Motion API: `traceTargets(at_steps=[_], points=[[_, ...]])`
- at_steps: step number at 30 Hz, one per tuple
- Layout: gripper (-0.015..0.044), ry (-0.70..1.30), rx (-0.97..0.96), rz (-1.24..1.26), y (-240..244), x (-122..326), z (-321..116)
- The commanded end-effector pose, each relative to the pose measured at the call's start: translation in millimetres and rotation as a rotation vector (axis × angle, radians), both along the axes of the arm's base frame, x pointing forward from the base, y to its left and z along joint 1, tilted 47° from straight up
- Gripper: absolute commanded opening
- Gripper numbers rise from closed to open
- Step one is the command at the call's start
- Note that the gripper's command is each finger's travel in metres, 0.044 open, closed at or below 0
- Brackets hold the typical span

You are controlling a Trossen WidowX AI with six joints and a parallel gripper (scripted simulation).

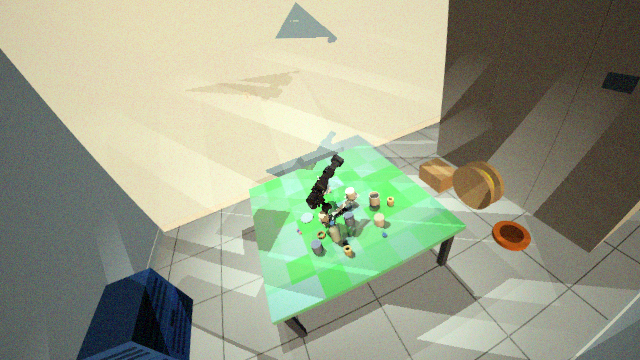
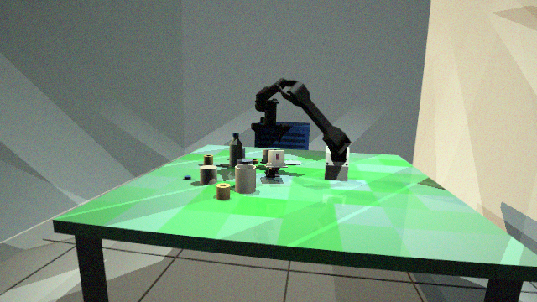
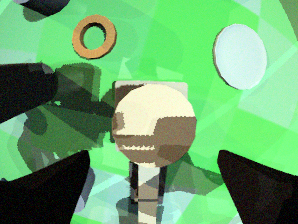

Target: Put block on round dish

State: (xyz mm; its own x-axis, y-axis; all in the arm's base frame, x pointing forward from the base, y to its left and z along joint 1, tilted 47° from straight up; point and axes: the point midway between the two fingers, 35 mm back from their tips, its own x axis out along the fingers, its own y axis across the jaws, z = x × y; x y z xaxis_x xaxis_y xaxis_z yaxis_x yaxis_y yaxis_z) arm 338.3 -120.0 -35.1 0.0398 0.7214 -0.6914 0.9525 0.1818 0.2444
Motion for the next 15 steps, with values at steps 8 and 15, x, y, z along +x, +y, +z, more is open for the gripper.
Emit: traceTargets(at_steps=[8,15], points=[[0.044,0.009,-0.002,-0.006,10,1,-14],[0.044,0.009,-0.003,-0.007,18,2,-23]])
